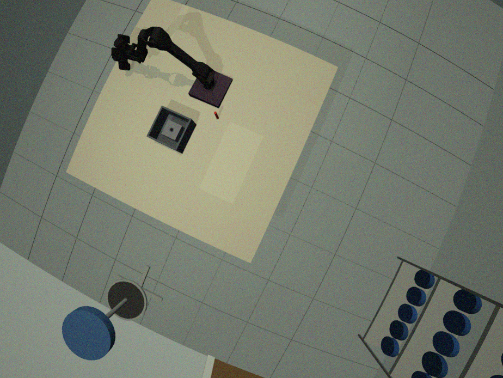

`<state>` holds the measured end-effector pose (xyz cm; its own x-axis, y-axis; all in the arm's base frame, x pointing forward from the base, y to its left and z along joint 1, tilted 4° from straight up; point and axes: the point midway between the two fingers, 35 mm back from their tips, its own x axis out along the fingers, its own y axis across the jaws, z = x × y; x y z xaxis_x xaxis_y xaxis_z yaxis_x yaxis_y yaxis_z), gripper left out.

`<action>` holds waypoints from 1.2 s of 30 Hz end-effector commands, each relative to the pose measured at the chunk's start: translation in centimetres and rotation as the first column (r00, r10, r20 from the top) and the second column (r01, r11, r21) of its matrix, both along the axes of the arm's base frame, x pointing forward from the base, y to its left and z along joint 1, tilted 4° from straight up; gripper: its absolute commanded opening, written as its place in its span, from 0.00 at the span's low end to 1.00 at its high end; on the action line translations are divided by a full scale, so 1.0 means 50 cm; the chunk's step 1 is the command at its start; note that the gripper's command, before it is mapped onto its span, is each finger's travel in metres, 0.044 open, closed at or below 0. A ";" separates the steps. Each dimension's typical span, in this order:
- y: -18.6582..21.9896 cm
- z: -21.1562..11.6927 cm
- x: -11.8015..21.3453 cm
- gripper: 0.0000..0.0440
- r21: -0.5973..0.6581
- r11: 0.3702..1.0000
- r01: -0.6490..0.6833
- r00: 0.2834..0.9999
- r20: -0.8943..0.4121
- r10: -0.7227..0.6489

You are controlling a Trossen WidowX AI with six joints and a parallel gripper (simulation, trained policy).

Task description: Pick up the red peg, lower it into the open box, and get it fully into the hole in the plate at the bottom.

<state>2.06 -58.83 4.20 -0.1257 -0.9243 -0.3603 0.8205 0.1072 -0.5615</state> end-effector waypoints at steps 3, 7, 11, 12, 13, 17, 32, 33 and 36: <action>0.010 0.016 0.042 1.00 0.001 0.999 -0.044 0.999 -0.027 0.044; 0.037 0.039 0.127 1.00 0.017 0.994 -0.104 0.994 -0.037 0.104; 0.076 0.069 0.231 1.00 0.034 0.987 -0.159 0.987 -0.003 0.160; 0.088 0.076 0.258 1.00 0.039 0.984 -0.173 0.985 0.010 0.172; 0.100 0.084 0.283 1.00 0.044 0.982 -0.185 0.983 0.023 0.184; 0.156 0.112 0.379 1.00 0.066 0.971 -0.232 0.971 0.075 0.227; 0.429 0.211 0.635 1.00 0.170 0.909 -0.381 0.910 0.243 0.336; 0.450 0.217 0.647 1.00 0.178 0.903 -0.391 0.905 0.253 0.342; 0.515 0.235 0.679 1.00 0.201 0.884 -0.421 0.889 0.283 0.359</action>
<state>34.87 -35.64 15.06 0.3201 -0.7746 -0.5455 0.7886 0.5370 -0.2997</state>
